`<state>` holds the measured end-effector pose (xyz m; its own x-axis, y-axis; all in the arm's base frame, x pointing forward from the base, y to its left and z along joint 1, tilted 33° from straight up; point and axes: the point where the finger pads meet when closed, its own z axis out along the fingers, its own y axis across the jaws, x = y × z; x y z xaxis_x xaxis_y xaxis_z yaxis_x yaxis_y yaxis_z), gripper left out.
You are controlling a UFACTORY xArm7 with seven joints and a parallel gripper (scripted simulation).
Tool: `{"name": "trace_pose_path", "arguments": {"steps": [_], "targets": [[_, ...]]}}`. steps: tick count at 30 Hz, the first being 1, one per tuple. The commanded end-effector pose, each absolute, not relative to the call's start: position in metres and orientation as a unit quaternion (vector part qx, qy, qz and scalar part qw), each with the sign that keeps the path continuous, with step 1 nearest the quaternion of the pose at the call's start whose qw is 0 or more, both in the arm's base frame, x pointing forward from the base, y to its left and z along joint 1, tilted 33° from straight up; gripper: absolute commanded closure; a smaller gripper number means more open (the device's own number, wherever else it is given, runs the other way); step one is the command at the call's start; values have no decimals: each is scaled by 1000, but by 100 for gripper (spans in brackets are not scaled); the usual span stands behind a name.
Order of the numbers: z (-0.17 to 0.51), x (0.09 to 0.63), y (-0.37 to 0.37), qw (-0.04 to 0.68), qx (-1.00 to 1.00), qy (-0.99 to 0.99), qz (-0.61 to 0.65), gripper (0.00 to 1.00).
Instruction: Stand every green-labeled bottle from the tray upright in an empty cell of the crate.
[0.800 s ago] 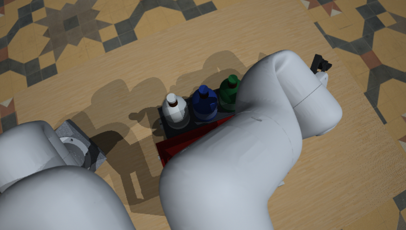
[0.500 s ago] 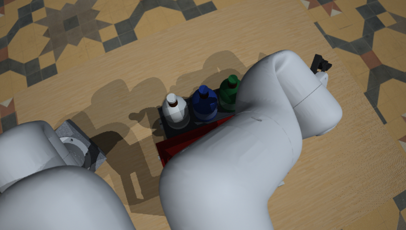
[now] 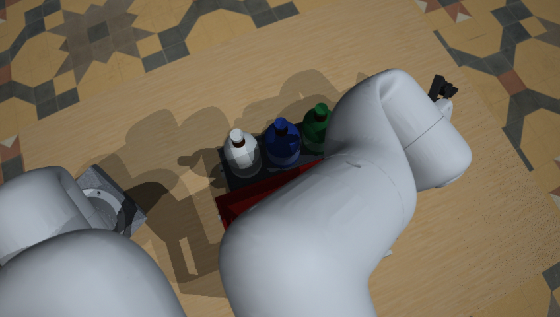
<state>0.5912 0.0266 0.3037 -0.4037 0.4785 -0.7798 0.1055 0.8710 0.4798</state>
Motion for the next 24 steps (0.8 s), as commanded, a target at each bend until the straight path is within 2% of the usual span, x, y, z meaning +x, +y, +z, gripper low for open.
{"name": "trace_pose_path", "arguments": {"steps": [1,24], "targets": [[308,591,30,518,192,810,194,0],[352,578,42,521,398,671,346,0]]}}
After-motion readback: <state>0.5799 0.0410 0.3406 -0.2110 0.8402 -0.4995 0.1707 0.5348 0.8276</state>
